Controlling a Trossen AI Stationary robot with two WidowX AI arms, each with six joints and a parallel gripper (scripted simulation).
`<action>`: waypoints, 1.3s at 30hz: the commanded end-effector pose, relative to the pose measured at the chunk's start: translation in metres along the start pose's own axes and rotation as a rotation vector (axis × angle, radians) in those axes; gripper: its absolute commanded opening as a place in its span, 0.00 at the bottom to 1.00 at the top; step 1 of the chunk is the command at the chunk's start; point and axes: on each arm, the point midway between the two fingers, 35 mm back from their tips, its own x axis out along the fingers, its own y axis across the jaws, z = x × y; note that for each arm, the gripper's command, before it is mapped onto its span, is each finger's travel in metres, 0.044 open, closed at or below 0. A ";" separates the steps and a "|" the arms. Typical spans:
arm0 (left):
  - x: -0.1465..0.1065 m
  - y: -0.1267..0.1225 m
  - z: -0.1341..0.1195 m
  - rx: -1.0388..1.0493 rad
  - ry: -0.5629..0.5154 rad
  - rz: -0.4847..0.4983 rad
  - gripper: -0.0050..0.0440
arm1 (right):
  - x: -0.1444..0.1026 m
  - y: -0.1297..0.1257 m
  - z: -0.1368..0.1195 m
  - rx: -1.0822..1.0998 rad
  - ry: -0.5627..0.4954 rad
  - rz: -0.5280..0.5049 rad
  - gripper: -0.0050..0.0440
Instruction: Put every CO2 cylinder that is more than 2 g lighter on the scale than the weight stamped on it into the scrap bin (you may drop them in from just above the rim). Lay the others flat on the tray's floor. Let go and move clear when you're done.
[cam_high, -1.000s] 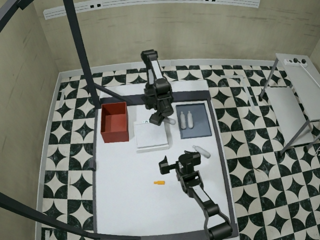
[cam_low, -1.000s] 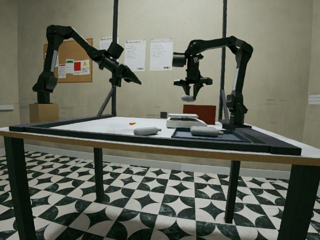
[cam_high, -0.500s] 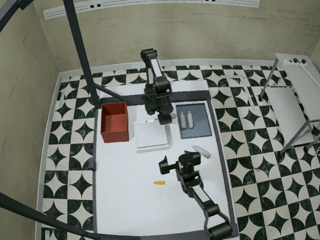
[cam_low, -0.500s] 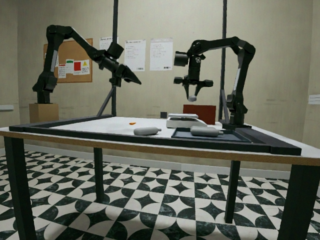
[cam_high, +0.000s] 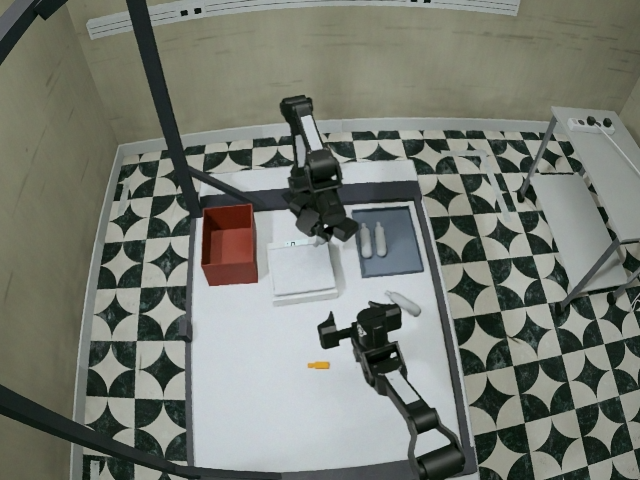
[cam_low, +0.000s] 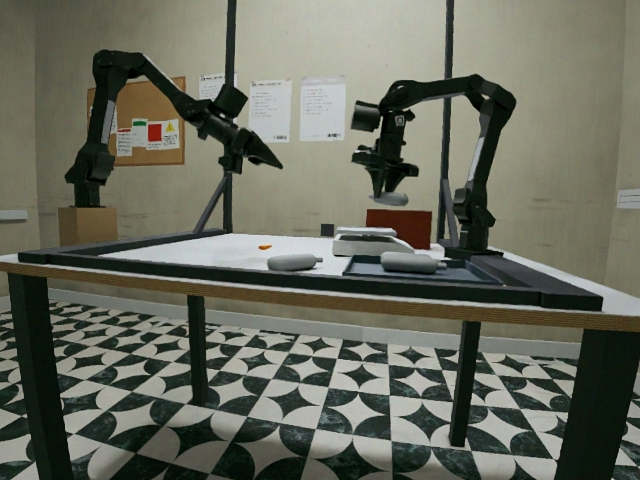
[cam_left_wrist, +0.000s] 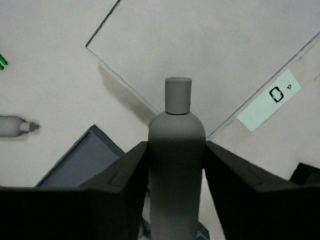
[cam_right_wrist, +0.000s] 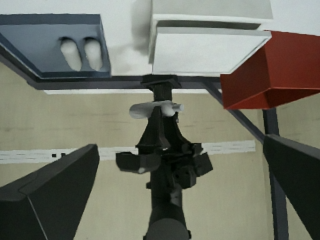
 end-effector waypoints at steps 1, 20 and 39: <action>-0.005 0.000 0.000 -0.195 -0.025 0.038 0.00 | -0.005 0.001 -0.013 -0.001 0.032 0.001 1.00; -0.005 0.001 0.000 -1.040 -0.110 0.055 0.00 | -0.005 0.001 -0.013 -0.001 0.032 0.001 1.00; -0.005 0.001 0.000 -1.877 -0.221 0.003 0.00 | -0.005 0.001 -0.013 -0.001 0.032 0.001 1.00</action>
